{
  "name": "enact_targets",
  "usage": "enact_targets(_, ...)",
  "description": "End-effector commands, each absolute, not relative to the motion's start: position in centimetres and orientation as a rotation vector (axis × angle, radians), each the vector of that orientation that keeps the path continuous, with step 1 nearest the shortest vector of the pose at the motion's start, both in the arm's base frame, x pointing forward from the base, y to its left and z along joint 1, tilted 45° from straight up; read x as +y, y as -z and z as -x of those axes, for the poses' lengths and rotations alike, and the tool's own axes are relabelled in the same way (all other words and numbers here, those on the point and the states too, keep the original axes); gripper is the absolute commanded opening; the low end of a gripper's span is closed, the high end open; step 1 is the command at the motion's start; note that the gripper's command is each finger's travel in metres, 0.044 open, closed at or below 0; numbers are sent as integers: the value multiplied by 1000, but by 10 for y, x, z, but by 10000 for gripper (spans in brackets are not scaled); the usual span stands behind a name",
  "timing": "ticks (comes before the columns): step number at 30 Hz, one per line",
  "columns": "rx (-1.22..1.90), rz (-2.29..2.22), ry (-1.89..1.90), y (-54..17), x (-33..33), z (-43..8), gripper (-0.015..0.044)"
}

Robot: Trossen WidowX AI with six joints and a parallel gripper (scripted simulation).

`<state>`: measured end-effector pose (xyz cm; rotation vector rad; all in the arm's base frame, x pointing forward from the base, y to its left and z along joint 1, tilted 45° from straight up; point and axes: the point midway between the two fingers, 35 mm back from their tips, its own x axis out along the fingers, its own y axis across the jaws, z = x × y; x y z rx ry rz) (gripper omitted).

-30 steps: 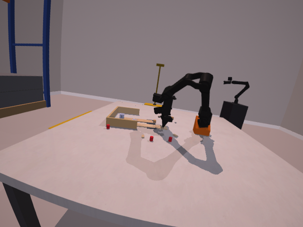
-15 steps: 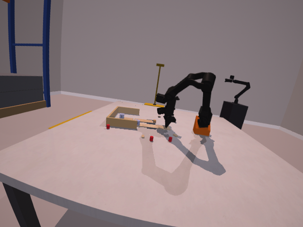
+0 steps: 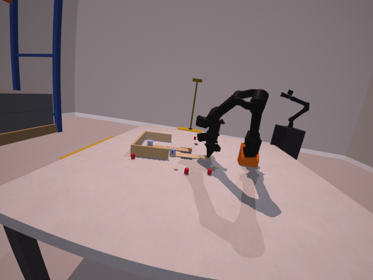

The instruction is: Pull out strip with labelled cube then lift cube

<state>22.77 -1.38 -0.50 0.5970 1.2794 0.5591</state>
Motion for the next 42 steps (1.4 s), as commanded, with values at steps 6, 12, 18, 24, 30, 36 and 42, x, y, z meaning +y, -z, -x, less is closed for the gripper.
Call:
enact_targets(6,1307,-599,-568,11,-7,-206,0)
enact_targets(12,1307,-599,-567,12,-7,-197,0)
enact_targets(18,1308,-599,-567,13,-6,-193,0)
enact_targets(24,1308,-599,-567,13,-6,-193,0)
enact_targets(30,1308,-599,-567,13,-6,-193,0)
enact_targets(36,1308,-599,-567,13,-6,-193,0)
enact_targets(42,1308,-599,-567,13,-6,-193,0)
